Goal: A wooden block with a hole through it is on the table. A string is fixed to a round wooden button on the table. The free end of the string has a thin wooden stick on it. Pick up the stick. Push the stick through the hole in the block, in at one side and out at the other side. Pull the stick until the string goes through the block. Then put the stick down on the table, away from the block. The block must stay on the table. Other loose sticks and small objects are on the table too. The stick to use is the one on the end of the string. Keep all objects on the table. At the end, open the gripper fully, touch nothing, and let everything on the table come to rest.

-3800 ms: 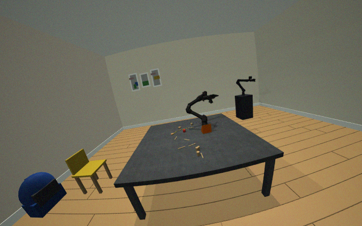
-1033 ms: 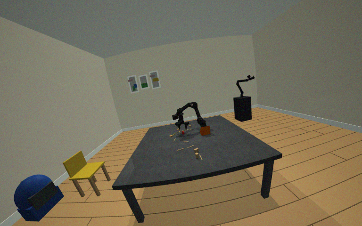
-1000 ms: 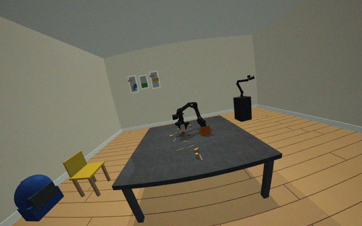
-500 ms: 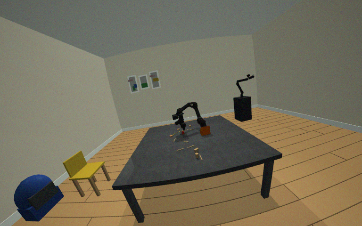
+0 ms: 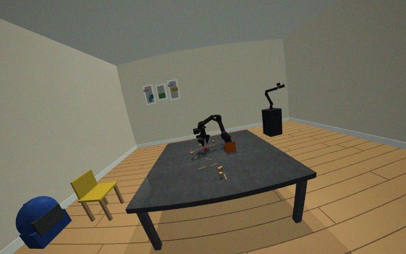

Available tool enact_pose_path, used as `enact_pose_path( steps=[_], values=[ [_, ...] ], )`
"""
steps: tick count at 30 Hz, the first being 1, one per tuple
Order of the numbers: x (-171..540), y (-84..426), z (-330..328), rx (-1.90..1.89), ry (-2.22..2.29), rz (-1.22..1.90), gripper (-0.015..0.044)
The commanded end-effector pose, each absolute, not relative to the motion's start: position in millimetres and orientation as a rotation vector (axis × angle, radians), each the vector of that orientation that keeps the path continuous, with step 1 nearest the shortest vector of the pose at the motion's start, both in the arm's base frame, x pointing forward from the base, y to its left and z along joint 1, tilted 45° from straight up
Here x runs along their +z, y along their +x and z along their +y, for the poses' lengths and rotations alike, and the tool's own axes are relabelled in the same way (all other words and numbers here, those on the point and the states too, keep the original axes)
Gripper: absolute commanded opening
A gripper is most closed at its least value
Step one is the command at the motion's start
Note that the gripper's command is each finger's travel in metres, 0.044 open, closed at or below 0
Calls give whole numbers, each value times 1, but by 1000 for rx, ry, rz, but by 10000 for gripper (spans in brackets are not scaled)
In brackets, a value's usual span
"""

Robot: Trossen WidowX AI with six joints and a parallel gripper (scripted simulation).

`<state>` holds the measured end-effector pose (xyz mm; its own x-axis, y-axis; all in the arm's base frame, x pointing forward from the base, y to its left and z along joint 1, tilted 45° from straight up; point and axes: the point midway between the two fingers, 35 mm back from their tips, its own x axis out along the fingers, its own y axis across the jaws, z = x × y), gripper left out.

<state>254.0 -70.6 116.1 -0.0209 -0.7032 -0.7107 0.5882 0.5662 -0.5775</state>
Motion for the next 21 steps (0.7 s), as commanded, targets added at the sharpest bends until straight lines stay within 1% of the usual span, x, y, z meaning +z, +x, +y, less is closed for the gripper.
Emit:
enact_pose_path(
  steps=[1,8,21],
  values=[
    [126,260,-67,-1448,542,692,440],
    [127,261,-66,-1566,781,468,440],
    [127,261,-66,-1567,783,466,440]
  ],
)
